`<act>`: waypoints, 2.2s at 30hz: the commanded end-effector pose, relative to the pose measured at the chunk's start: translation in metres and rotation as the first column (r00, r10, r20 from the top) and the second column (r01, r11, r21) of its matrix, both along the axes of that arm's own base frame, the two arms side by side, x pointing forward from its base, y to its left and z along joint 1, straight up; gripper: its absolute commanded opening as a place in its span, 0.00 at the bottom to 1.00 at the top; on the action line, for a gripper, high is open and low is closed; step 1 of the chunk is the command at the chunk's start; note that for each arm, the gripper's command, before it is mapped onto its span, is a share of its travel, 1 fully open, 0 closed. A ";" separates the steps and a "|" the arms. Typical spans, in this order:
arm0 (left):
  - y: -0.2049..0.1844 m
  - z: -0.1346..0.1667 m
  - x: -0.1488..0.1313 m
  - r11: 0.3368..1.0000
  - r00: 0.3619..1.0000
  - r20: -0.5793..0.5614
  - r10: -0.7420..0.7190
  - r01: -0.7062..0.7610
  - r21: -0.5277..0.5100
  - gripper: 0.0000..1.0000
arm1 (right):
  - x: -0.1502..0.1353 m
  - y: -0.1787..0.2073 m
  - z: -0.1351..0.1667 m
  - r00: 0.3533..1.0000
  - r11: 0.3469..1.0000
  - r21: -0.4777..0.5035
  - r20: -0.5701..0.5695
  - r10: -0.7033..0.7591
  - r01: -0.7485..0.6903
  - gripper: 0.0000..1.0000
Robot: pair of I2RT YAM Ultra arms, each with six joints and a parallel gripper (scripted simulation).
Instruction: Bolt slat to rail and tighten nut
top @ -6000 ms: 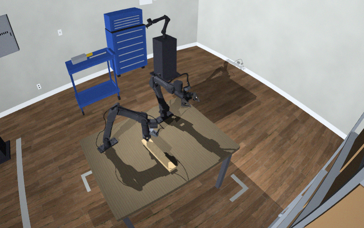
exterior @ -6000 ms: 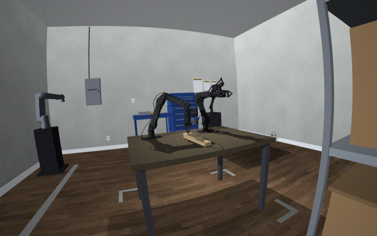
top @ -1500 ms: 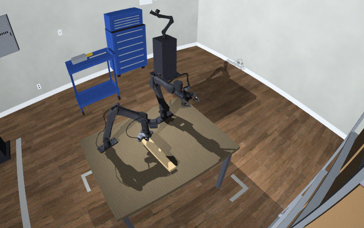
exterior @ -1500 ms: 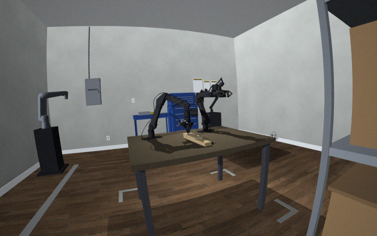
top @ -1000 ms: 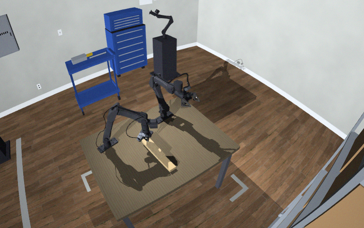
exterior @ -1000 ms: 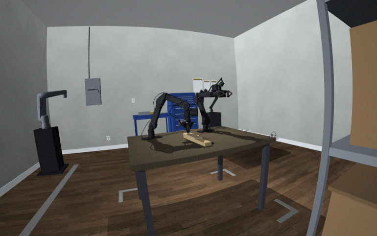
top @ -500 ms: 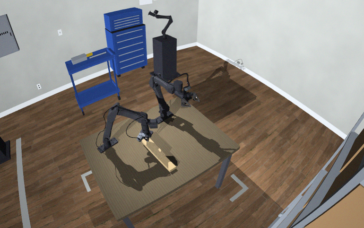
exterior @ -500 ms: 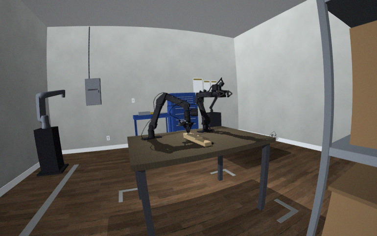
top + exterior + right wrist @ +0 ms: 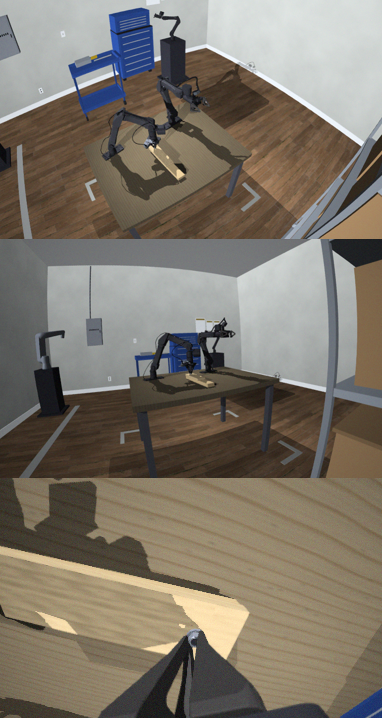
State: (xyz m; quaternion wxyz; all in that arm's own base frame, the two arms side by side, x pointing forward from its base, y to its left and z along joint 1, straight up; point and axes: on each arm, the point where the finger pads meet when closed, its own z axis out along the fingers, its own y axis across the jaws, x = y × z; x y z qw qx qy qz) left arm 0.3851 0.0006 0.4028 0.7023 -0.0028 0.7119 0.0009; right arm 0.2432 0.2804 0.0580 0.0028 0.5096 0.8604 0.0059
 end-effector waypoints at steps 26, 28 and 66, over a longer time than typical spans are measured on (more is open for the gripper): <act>0.000 0.009 -0.005 1.000 1.000 0.026 -0.005 0.005 0.003 1.00 | -0.002 0.001 0.002 1.000 1.000 0.001 -0.003 0.001 -0.001 0.12; 0.000 0.009 -0.005 1.000 1.000 0.026 -0.005 0.005 0.003 1.00 | -0.002 0.001 0.002 1.000 1.000 0.001 -0.003 0.001 -0.001 0.12; 0.000 0.009 -0.005 1.000 1.000 0.026 -0.005 0.005 0.003 1.00 | -0.002 0.001 0.007 1.000 1.000 0.001 -0.003 0.001 -0.001 0.12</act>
